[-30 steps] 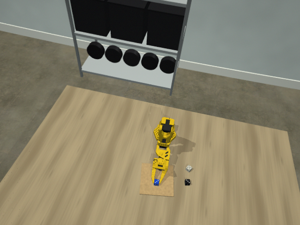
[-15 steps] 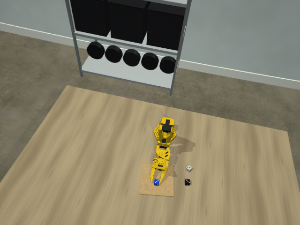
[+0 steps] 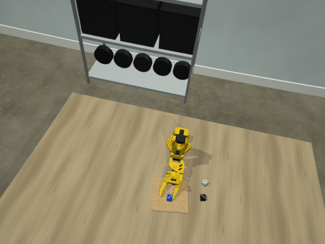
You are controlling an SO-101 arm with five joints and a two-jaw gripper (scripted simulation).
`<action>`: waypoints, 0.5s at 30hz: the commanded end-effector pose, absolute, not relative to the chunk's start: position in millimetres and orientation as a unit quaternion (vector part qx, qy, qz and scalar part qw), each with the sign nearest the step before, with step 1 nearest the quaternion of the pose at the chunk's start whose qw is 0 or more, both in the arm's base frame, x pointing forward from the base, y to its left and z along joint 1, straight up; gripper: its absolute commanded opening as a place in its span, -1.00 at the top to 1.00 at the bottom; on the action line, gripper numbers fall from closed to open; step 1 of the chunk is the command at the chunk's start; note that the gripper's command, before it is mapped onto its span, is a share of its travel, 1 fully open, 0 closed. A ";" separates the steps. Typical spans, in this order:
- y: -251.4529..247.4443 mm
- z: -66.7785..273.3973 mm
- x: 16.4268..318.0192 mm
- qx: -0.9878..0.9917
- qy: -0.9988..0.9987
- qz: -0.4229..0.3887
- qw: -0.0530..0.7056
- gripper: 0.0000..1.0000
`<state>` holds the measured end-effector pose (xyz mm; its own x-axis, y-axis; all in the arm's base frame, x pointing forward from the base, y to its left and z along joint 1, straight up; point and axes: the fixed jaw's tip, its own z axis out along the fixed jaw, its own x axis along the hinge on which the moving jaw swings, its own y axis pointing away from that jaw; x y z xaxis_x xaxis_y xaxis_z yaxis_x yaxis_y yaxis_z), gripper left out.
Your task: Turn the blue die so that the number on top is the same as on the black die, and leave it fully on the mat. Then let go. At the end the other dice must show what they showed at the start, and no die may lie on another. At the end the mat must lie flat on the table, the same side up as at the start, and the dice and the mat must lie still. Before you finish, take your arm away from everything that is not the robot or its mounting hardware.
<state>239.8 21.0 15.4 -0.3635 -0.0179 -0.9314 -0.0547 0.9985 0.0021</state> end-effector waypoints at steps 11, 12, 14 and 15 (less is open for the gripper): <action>22.9 33.1 248.7 -0.026 0.806 0.017 0.591 0.41; 22.9 35.1 249.2 -0.026 0.806 0.017 0.591 0.41; 23.0 40.2 250.4 -0.026 0.806 0.017 0.591 0.41; 23.0 43.2 250.9 -0.026 0.806 0.017 0.591 0.41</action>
